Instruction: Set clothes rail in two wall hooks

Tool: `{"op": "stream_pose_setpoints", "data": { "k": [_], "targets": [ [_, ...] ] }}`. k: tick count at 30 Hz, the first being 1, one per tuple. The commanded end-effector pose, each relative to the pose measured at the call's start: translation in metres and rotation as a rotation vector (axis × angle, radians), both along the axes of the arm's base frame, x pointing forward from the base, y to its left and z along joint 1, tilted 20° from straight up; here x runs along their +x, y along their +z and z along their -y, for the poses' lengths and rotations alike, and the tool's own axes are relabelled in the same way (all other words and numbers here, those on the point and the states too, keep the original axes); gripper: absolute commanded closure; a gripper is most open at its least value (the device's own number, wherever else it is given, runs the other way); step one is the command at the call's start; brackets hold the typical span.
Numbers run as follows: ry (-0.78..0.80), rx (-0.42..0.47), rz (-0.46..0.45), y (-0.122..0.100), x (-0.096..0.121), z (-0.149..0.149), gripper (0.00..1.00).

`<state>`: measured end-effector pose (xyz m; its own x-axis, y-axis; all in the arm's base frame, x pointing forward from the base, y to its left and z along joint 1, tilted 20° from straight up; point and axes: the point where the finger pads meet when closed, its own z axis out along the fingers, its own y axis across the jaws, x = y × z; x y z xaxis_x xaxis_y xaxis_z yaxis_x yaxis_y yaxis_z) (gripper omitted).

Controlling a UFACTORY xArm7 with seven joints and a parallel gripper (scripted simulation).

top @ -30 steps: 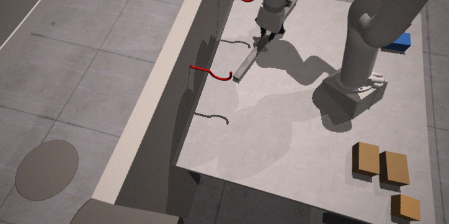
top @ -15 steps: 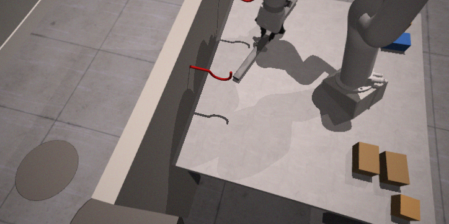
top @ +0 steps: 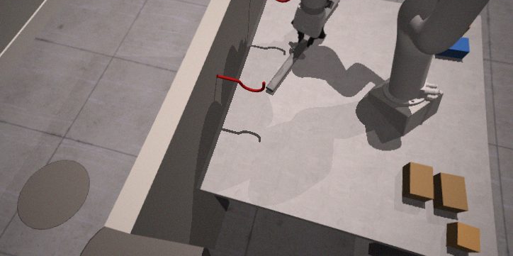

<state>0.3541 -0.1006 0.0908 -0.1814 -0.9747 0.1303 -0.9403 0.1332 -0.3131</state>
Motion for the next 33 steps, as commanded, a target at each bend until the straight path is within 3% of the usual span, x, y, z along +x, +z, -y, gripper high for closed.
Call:
{"op": "stream_pose_setpoints", "data": {
  "k": [1,33],
  "targets": [
    [0.001,0.0,0.003,0.0009,0.0009,0.0,1.0],
    [0.0,0.0,0.003,0.0097,-0.0017,-0.0017,1.0]
  ]
}}
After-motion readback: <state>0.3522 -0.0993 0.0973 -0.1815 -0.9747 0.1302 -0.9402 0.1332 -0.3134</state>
